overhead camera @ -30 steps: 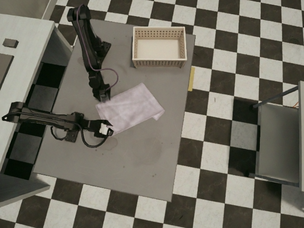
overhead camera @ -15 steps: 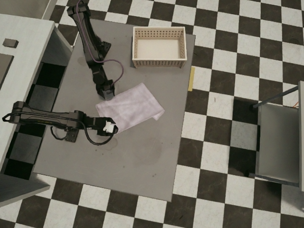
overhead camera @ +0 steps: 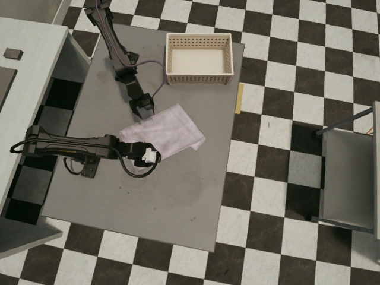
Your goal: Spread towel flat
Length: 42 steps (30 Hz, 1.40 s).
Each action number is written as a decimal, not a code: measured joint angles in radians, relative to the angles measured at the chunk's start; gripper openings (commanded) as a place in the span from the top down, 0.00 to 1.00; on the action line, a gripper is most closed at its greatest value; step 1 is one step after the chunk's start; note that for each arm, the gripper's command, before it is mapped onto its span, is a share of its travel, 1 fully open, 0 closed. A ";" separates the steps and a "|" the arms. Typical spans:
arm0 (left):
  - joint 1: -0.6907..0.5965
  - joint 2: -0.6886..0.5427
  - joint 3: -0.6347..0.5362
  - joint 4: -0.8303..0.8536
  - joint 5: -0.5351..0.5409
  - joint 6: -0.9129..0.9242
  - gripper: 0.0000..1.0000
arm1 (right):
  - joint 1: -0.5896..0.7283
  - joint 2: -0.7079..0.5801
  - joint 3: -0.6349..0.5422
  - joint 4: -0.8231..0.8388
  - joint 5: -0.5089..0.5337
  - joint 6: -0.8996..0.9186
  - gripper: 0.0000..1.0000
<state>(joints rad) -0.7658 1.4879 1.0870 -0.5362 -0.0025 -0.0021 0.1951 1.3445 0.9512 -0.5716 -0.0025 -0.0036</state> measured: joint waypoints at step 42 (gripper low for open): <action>0.000 0.000 0.000 -0.015 0.000 0.000 0.36 | 0.000 0.000 0.000 -0.010 0.000 0.000 0.36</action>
<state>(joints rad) -0.7662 1.4879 1.0870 -0.5510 -0.0025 -0.0021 0.1947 1.3445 0.9512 -0.5812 -0.0025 -0.0036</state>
